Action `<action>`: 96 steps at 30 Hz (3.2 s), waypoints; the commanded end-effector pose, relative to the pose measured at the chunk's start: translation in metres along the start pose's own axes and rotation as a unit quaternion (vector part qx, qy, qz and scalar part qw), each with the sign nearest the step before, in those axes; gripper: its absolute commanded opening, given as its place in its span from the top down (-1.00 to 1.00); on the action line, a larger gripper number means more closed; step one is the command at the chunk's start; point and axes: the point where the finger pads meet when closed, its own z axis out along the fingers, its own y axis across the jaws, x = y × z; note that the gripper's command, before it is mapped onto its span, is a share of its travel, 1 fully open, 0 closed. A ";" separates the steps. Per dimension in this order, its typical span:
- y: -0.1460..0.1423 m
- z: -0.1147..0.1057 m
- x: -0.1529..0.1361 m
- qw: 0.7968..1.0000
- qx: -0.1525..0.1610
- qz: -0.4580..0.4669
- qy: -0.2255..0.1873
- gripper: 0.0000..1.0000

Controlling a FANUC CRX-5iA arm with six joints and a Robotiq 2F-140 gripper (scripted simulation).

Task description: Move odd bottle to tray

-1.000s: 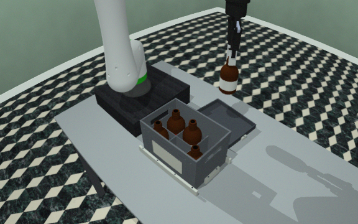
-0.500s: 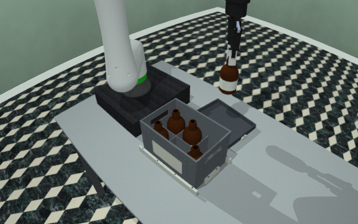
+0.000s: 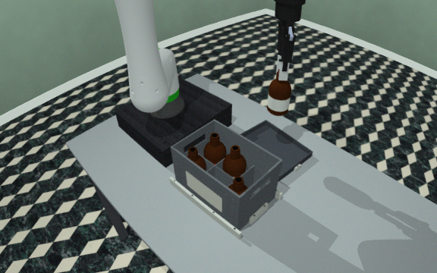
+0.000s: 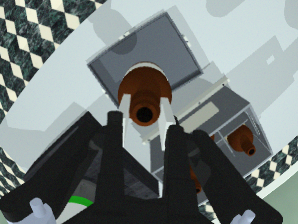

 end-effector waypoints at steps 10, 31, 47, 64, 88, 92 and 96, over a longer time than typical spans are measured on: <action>0.000 0.011 0.000 1.000 0.000 0.000 0.001 0.80; 0.000 0.048 0.000 1.000 0.000 0.000 0.001 0.80; 0.000 0.091 0.001 1.000 0.000 0.000 0.001 0.80; 0.000 0.133 0.001 1.000 0.000 0.000 0.001 0.80; 0.000 0.158 0.001 1.000 0.000 0.000 0.001 0.80; 0.000 0.159 0.001 1.000 0.000 0.000 0.001 0.80; 0.000 0.159 0.001 1.000 0.000 0.000 0.001 0.80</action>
